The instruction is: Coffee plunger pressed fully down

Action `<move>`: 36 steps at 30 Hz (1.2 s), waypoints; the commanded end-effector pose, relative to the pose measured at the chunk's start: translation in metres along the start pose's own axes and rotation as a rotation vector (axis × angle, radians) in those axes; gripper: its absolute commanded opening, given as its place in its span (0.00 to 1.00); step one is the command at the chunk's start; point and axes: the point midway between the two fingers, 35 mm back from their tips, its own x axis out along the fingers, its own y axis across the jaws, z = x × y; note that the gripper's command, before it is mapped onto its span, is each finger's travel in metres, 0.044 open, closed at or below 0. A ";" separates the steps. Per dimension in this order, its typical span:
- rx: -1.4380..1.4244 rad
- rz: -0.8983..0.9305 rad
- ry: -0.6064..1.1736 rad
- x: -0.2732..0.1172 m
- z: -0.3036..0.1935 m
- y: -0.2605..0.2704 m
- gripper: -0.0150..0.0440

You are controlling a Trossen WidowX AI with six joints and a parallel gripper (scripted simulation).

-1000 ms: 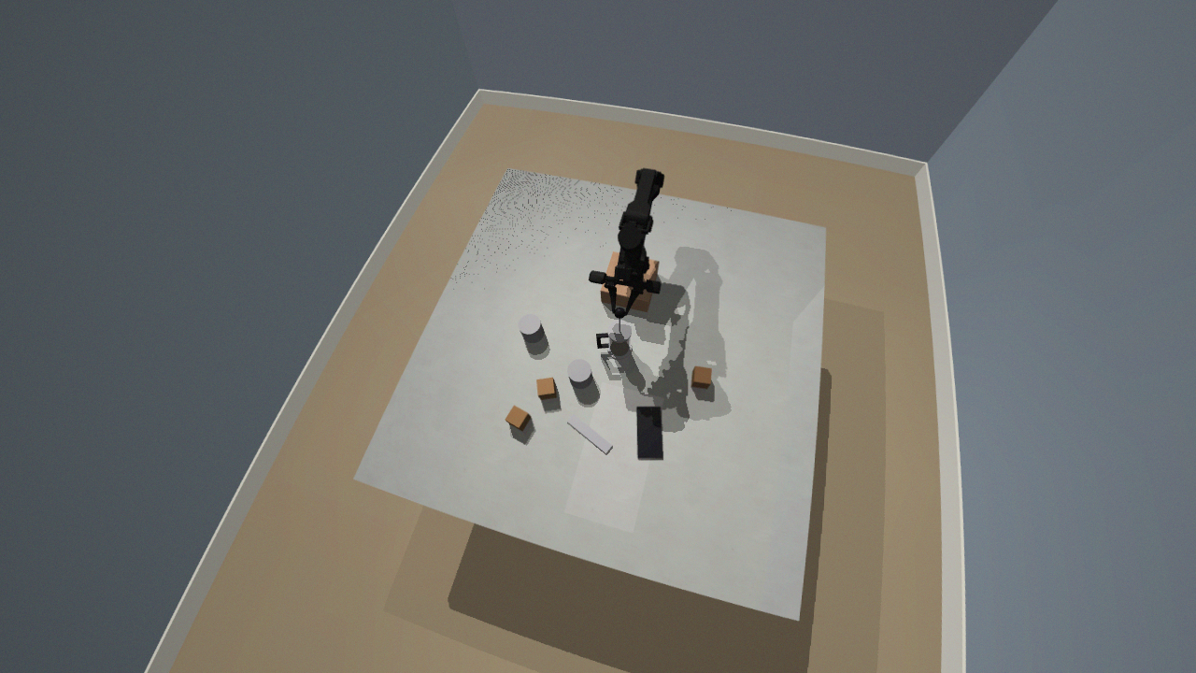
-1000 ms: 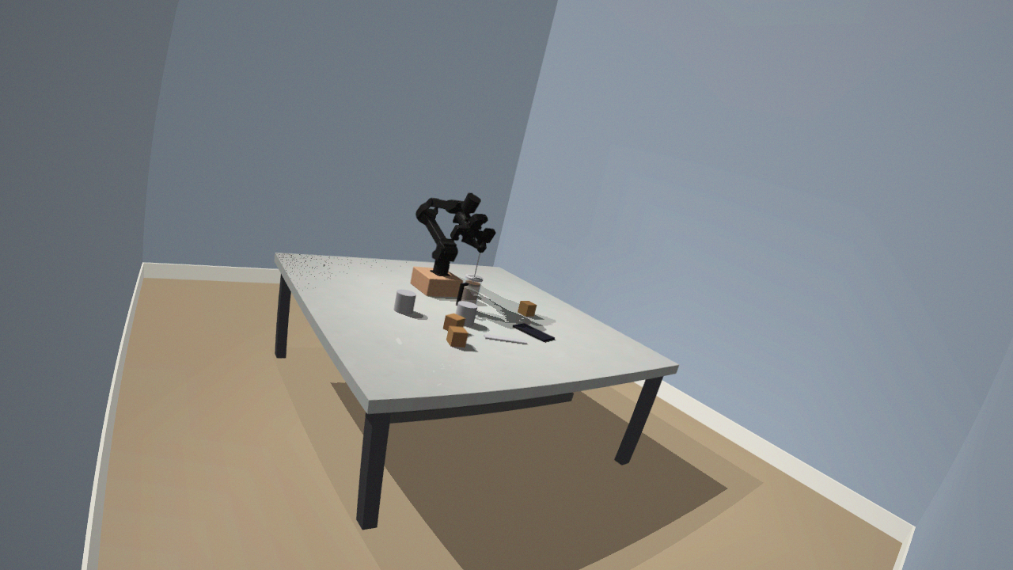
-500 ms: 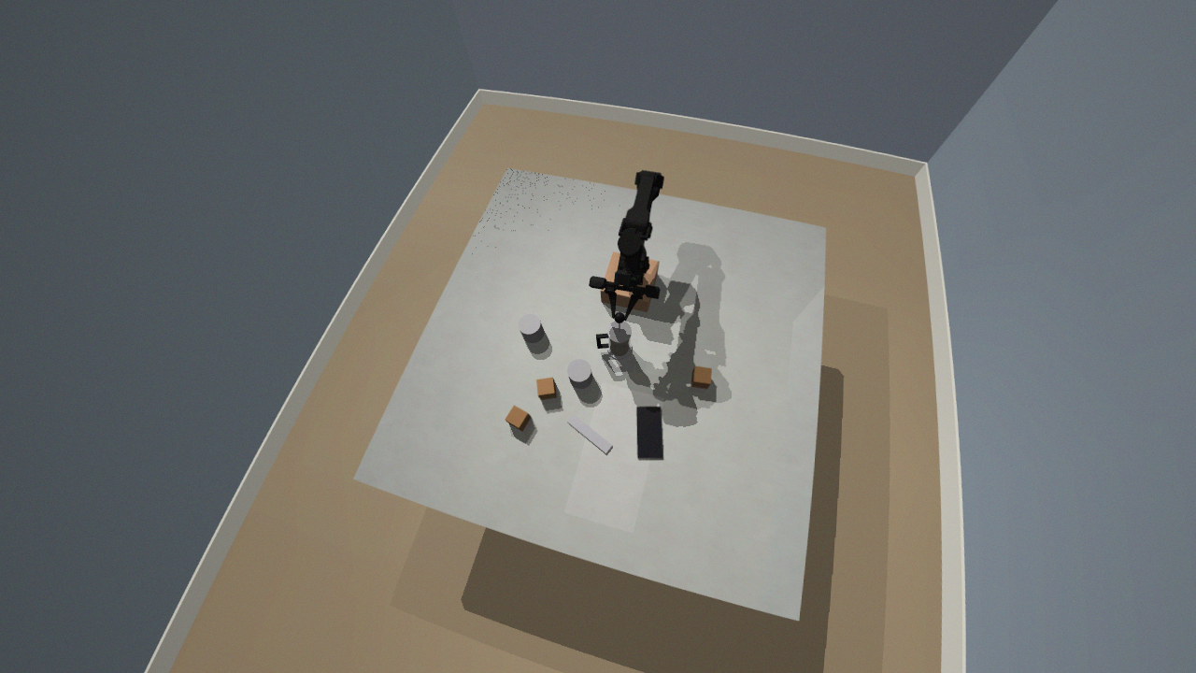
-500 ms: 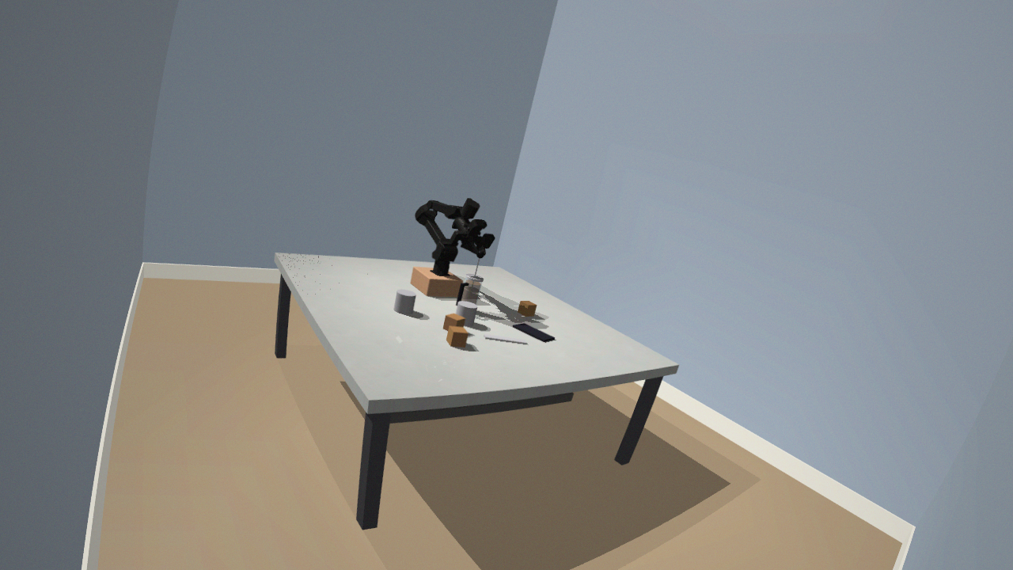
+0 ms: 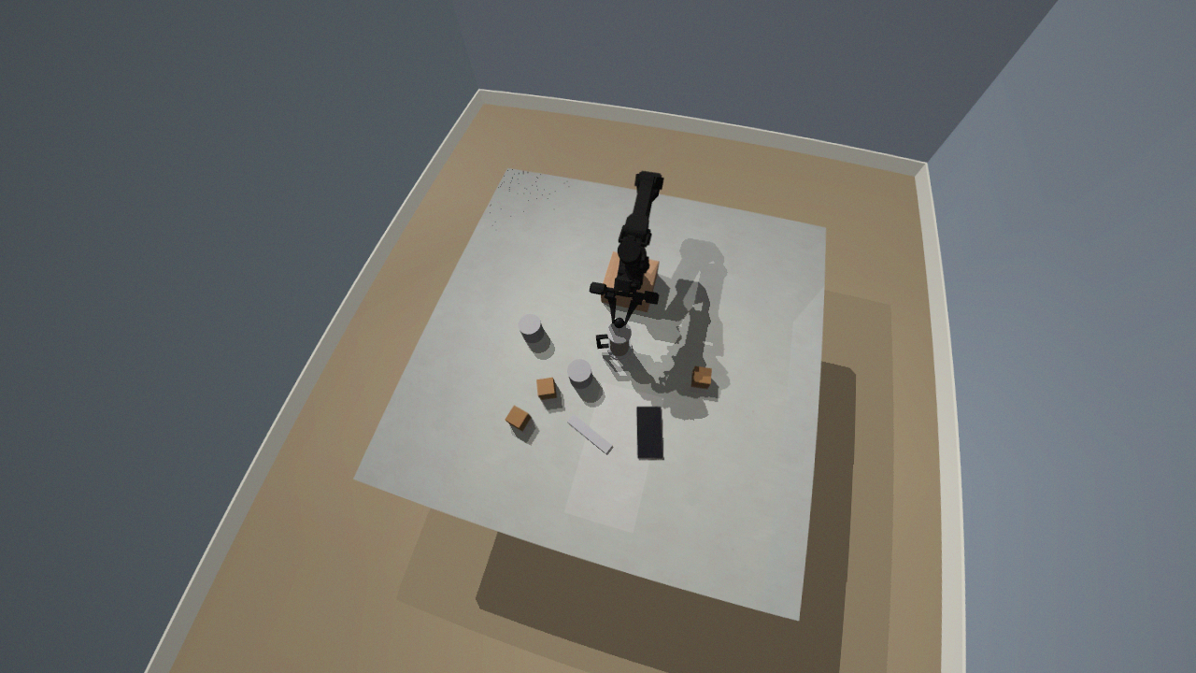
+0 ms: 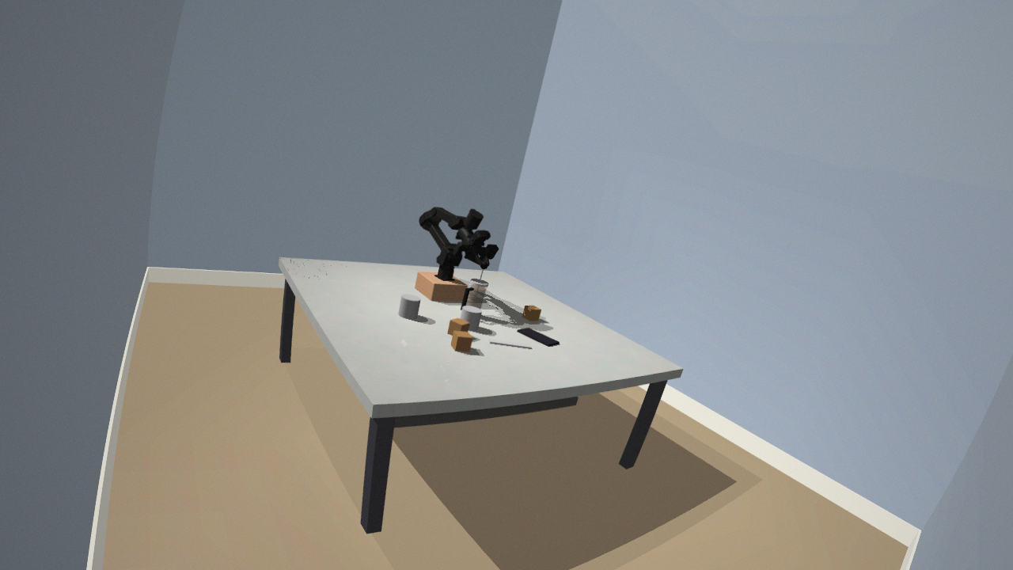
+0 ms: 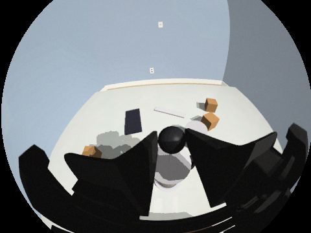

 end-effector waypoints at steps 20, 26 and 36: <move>0.005 -0.001 0.055 0.024 -0.031 0.000 0.45; 0.005 -0.001 0.055 0.025 -0.030 0.000 0.45; 0.005 -0.001 0.055 0.027 -0.028 0.000 0.45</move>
